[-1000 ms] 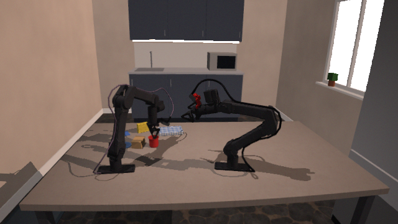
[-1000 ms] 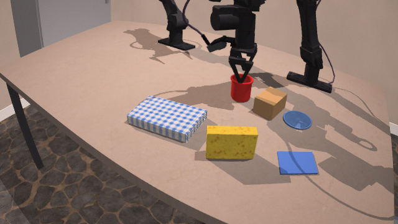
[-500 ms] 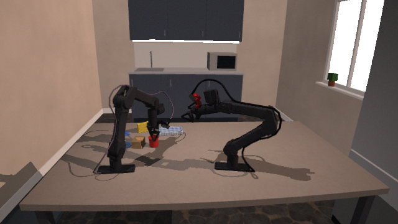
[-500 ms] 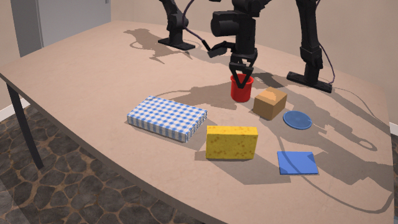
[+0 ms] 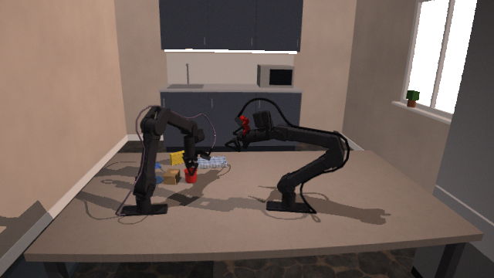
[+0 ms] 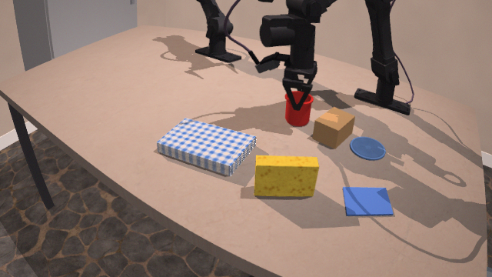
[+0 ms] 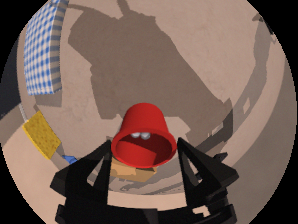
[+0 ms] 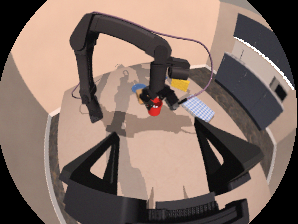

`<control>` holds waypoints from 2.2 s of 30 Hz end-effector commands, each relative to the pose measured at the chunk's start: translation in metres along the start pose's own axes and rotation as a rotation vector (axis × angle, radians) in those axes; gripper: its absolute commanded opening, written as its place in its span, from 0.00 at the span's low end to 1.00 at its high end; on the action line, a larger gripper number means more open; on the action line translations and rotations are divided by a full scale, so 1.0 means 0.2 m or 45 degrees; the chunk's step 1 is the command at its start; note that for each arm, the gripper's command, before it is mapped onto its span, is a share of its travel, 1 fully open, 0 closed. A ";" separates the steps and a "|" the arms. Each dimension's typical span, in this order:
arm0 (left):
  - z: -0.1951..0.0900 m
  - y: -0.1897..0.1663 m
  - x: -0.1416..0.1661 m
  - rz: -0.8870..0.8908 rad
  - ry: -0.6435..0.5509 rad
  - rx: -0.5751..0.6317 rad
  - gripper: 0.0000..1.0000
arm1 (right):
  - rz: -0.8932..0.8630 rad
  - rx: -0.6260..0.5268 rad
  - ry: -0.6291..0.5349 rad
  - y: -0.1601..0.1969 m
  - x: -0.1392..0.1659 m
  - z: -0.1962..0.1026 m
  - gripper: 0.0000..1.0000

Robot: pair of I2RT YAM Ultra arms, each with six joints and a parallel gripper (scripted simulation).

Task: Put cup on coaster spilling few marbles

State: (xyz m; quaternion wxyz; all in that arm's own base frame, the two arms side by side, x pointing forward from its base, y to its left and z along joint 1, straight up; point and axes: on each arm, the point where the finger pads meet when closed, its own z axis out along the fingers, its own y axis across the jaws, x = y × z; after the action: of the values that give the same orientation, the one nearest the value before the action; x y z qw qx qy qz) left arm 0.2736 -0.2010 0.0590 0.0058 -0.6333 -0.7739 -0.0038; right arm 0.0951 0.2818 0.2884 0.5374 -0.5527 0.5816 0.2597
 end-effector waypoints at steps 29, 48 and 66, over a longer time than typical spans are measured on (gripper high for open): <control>-0.22 0.01 0.00 0.002 -0.036 -0.018 0.00 | 0.016 0.008 -0.030 -0.01 -0.01 -0.02 1.00; -0.50 0.07 0.14 0.117 -0.054 -0.028 0.00 | 0.024 -0.001 -0.115 -0.02 -0.17 0.05 1.00; -0.40 0.34 0.90 0.045 -0.055 -0.056 0.00 | -0.003 -0.062 -0.110 0.07 -0.43 0.70 1.00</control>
State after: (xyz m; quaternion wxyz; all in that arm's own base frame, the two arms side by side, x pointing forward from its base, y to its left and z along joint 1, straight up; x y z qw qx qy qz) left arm 0.2976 -0.0201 0.1328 0.0135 -0.6291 -0.7772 0.0009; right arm 0.1147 0.4221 0.2974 0.5274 -0.5671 0.5693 0.2760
